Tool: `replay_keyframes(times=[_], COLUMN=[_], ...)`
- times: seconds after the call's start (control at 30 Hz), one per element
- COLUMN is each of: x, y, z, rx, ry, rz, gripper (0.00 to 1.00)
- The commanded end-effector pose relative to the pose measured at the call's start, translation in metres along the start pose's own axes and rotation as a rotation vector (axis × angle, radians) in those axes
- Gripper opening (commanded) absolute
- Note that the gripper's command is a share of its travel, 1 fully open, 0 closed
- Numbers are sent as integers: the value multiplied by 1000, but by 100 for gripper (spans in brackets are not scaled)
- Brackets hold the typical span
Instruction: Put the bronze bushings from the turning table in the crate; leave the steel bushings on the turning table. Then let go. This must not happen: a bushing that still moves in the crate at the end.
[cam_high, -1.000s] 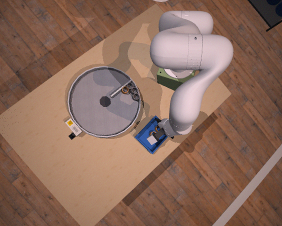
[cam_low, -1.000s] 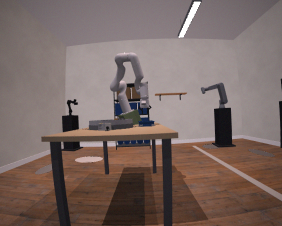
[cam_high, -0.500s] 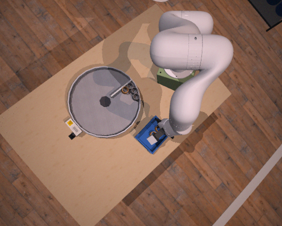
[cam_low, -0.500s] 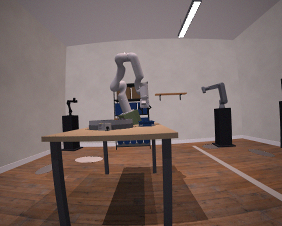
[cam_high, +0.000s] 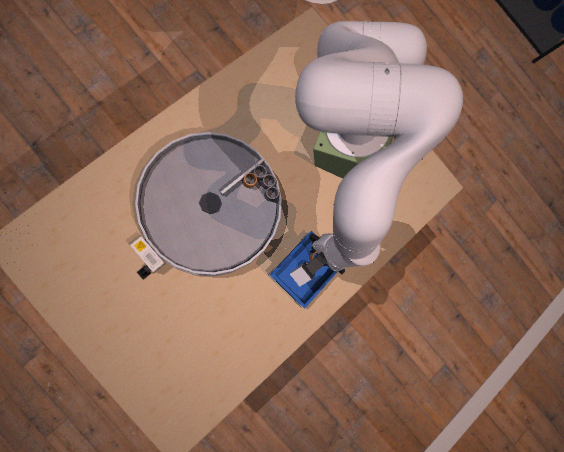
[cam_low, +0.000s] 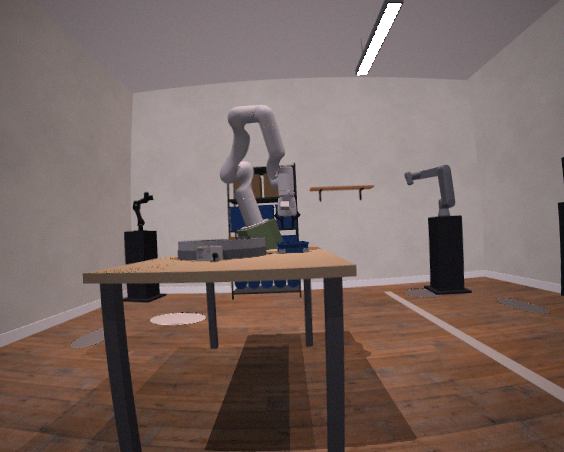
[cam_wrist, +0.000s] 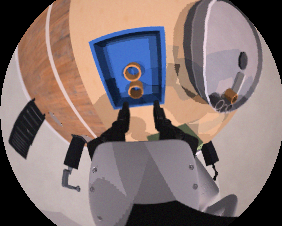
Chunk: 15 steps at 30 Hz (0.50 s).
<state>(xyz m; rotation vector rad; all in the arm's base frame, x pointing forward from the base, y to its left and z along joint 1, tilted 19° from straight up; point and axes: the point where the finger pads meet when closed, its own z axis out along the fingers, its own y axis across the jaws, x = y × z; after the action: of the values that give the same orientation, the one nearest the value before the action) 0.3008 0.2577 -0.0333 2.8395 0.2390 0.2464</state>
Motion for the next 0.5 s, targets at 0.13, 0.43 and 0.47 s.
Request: replay_keyframes(times=[0.13,0.43,0.47], x=[2,2,2], y=[70,138,146], z=[-1,-1,-1], rx=[2,3,3], ry=[3,3,3], rz=[1,1,1], gripper=[47,47,47])
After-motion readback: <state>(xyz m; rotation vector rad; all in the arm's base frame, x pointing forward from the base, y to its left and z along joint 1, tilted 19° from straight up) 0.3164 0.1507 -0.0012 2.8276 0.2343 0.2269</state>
